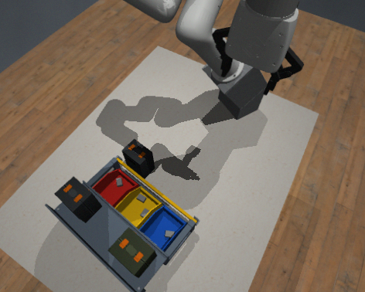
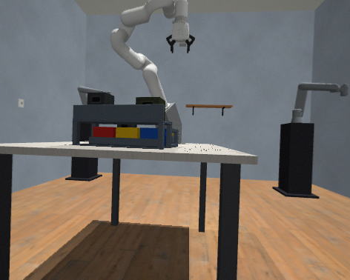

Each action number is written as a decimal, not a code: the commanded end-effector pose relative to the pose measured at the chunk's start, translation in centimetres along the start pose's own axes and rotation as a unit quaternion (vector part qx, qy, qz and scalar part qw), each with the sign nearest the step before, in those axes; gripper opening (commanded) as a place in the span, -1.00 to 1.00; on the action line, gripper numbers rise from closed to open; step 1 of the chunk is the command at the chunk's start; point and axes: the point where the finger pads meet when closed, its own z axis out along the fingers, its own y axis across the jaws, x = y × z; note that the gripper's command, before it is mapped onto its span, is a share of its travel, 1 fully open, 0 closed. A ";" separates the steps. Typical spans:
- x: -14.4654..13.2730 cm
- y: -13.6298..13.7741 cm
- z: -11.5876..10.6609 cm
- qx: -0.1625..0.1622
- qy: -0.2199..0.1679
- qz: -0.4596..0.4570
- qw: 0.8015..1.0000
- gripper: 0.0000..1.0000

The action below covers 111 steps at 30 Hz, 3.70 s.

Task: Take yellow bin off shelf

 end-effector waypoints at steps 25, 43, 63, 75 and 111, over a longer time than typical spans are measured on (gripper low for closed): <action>-0.1 0.1 -9.3 -0.003 0.000 0.001 1.000 1.00; 0.0 0.1 -14.7 -0.002 0.000 0.001 1.000 1.00; 0.0 0.1 -14.8 -0.002 0.000 0.001 1.000 1.00; 0.0 0.1 -14.2 -0.002 0.000 0.001 1.000 1.00; 2.0 -4.5 -13.8 0.064 -0.017 -0.109 0.992 1.00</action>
